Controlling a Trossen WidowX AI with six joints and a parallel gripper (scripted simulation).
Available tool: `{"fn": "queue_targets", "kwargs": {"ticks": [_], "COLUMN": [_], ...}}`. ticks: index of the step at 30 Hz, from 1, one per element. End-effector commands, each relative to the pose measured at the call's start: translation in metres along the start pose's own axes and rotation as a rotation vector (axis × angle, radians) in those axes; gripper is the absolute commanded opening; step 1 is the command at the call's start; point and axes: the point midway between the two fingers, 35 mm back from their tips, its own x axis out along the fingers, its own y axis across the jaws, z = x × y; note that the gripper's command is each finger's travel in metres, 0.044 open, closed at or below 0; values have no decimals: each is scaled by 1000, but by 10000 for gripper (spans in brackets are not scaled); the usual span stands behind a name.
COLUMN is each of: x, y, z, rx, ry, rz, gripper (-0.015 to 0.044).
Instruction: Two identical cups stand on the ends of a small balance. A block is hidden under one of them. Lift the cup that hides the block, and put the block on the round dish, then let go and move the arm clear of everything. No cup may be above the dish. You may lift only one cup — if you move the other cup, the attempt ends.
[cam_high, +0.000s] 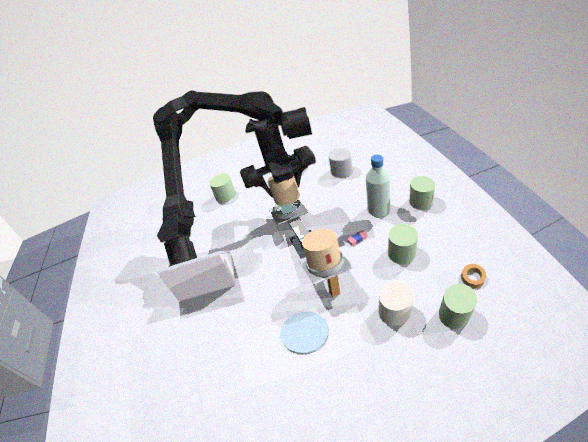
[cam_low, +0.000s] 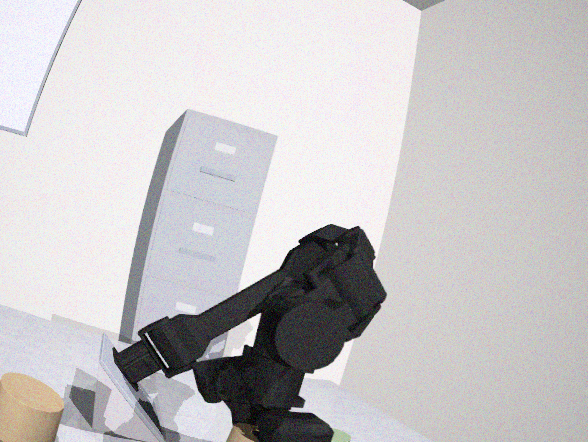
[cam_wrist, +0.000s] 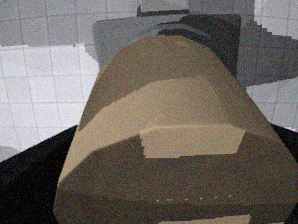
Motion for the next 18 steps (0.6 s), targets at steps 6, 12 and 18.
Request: {"fn": "queue_targets", "kwargs": {"ticks": [6, 12, 18], "x": [-13, -21, -29], "y": [2, 2, 2], "z": [1, 1, 1], "rx": [5, 13, 20], "ry": [-8, -10, -12], "rz": [11, 16, 21], "gripper": [0, 0, 0]}}
